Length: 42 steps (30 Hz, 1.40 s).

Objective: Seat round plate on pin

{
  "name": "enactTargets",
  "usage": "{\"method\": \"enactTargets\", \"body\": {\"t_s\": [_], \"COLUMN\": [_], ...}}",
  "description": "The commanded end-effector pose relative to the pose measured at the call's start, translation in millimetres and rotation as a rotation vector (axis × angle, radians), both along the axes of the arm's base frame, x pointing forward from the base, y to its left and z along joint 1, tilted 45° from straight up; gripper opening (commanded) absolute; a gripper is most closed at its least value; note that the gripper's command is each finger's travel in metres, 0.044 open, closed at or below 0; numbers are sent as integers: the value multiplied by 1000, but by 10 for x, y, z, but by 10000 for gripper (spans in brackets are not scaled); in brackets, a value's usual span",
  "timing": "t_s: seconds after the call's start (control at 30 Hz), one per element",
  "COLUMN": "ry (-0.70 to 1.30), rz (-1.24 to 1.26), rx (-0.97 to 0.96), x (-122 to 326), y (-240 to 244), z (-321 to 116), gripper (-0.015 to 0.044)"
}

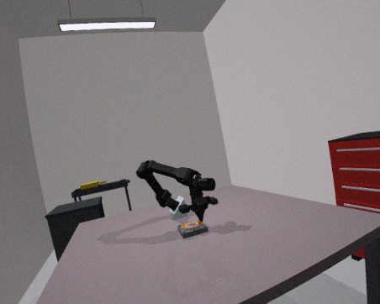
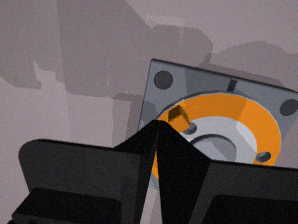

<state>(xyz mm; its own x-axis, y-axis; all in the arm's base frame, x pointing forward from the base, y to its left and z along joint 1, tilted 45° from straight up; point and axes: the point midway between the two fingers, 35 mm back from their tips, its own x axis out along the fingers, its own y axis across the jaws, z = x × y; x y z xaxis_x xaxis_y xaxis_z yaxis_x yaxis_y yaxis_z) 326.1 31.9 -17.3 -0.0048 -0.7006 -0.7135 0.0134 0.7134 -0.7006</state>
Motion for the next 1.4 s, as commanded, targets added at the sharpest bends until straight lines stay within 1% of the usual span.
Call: {"method": "enactTargets", "body": {"t_s": [0.0, 0.5, 1.07, 1.17, 1.37], "ry": [-1, -2, -2, -2, -1], "rz": [1, 1, 1, 1, 1], "rx": [-4, -5, -6, -5, -4], "x": [56, 208, 254, 258, 248], "y": [-29, -135, -273, -227, -17], "z": [34, 184, 294, 333, 550], "gripper": [0, 0, 0, 0, 0]}}
